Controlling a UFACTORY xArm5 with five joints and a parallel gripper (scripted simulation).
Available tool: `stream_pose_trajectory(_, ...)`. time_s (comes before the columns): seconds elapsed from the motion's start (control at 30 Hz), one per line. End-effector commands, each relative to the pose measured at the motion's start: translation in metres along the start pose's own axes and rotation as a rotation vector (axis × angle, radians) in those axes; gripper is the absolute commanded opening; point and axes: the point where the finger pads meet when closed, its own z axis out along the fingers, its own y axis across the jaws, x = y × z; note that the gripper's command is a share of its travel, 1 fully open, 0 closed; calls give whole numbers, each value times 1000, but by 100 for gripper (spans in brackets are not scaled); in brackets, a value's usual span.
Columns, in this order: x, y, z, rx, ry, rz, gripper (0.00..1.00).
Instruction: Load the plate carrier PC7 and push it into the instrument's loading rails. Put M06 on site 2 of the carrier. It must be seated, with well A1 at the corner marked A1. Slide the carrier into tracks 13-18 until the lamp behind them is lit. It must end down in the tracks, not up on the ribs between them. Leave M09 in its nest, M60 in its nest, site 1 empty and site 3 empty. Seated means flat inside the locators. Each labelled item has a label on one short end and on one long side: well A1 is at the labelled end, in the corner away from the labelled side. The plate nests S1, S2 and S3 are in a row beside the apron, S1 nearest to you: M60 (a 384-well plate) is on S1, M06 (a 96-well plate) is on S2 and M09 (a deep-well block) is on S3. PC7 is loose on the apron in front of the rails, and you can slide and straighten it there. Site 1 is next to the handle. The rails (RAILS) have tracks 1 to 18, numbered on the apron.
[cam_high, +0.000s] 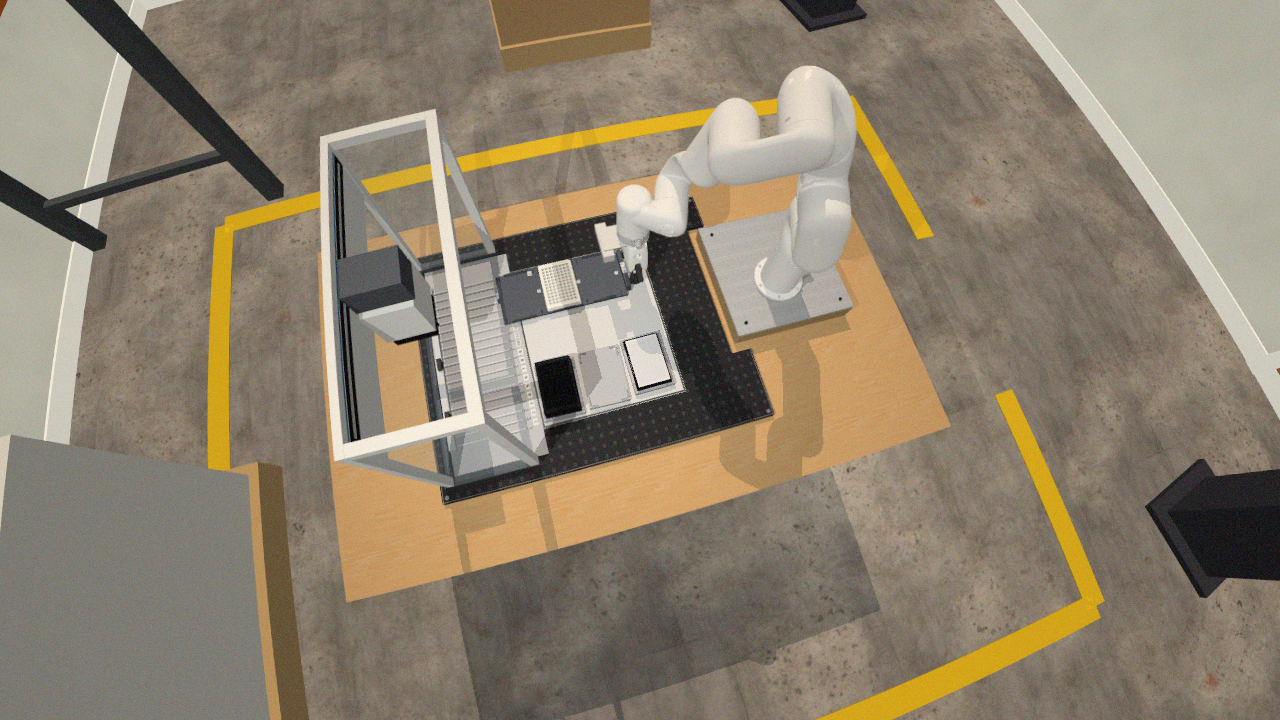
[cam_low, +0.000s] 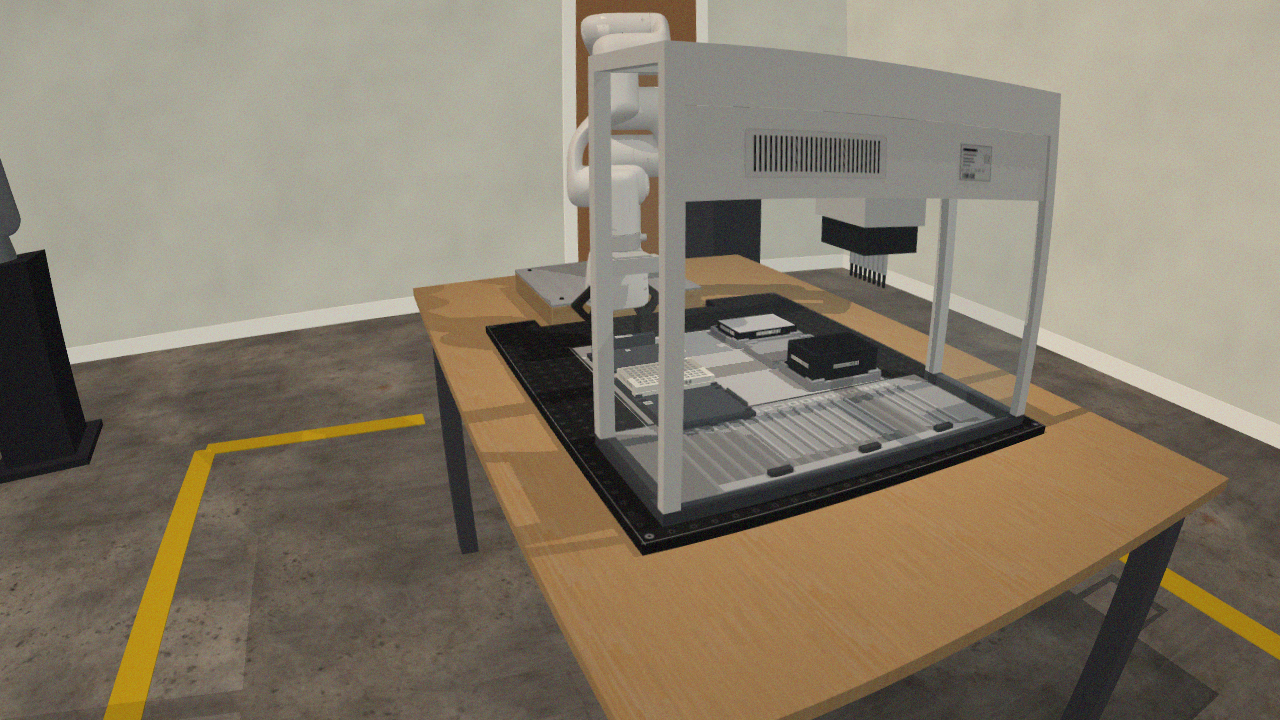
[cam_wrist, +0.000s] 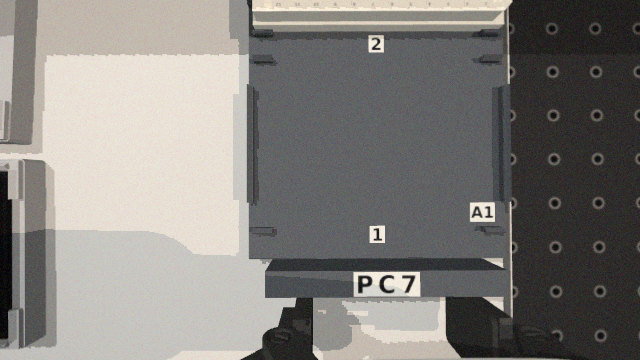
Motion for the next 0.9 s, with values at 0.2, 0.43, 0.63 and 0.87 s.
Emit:
stream_pose_trajectory(0.2, 11, 1, -1, -1, 4, 0, 81)
stream_pose_trajectory(0.43, 17, 1, -1, -1, 4, 0, 81)
stream_pose_trajectory(0.63, 23, 1, -1, -1, 4, 0, 81)
stream_pose_trajectory(0.87, 28, 1, -1, -1, 4, 0, 81)
